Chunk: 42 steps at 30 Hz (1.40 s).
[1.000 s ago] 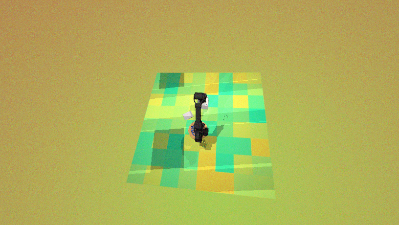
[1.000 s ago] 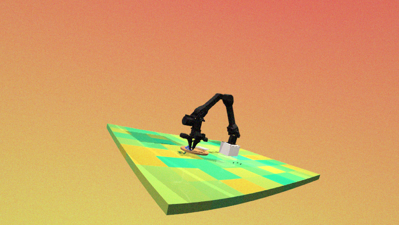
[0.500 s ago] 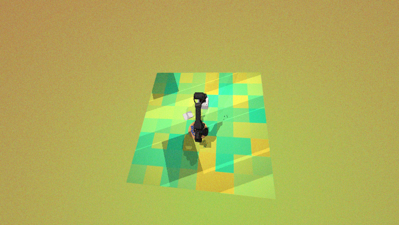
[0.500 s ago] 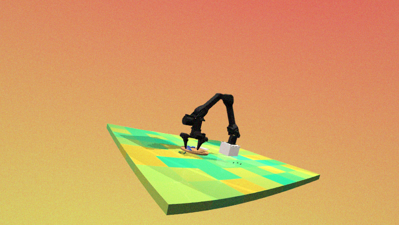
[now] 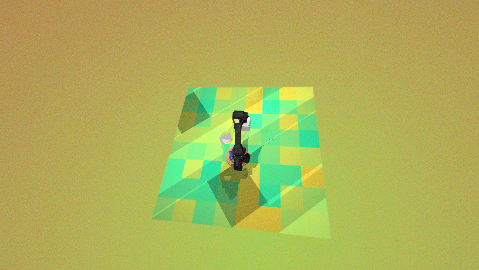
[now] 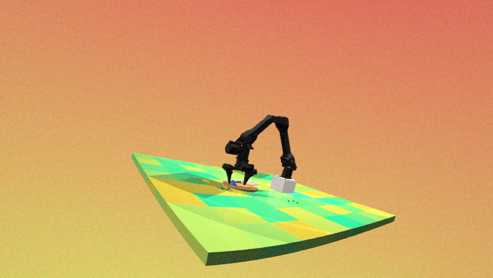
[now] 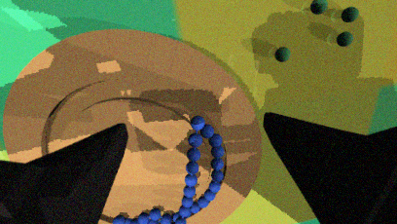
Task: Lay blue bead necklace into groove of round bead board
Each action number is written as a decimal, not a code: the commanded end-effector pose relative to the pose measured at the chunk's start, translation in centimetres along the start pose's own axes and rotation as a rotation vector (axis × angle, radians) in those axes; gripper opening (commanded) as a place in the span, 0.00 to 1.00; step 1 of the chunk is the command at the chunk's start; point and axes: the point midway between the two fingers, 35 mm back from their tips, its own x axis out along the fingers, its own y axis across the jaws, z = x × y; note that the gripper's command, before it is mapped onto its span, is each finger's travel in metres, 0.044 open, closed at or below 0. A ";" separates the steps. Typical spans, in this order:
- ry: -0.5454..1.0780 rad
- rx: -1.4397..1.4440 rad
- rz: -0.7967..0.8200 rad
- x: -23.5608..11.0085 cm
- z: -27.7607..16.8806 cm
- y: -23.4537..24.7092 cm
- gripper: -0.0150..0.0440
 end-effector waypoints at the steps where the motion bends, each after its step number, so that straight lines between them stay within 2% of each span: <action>1: -0.002 0.003 0.000 -0.1 0.0 0.0 1.00; 15: -0.002 0.003 0.000 -0.1 0.0 0.0 1.00; 17: -0.002 0.077 0.000 -0.4 -0.3 0.0 0.91; 22: 0.000 0.595 0.000 -2.9 -2.3 0.2 0.69; 27: 0.000 0.669 0.000 -3.3 -2.6 0.3 0.47; 36: 0.000 0.669 0.000 -3.3 -2.6 0.3 0.46; 42: 0.000 0.669 0.000 -1.7 -2.6 0.3 0.46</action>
